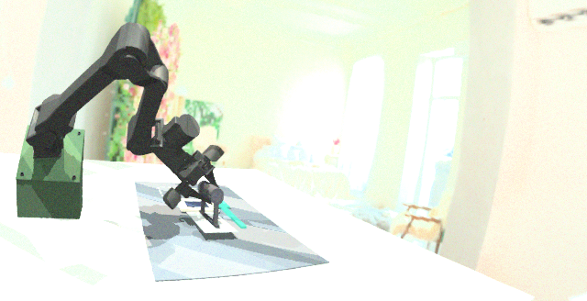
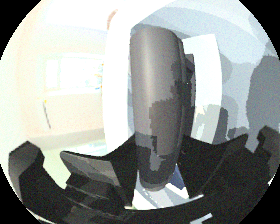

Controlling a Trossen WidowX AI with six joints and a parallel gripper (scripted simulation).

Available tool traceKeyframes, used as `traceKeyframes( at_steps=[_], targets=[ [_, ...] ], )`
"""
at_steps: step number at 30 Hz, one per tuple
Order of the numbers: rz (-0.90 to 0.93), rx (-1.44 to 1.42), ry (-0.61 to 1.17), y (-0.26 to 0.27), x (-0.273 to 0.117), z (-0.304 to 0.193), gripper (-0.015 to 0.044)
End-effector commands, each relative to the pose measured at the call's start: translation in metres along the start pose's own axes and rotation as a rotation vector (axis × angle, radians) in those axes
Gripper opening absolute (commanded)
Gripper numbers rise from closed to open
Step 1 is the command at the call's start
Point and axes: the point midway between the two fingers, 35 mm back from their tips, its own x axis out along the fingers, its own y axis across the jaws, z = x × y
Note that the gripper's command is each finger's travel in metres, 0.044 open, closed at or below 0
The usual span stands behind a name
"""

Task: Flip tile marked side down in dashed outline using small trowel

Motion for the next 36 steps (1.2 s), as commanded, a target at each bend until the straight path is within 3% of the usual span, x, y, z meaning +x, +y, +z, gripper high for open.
traceKeyframes(
  at_steps=[1,19,36],
  targets=[
    [0.015,0.028,0.045,0.006,-0.003,-0.003,0.0000],
    [0.015,0.068,0.079,0.044,-0.036,-0.029,0.0000],
    [0.015,0.071,0.080,0.052,-0.044,-0.080,0.0000]
  ],
)
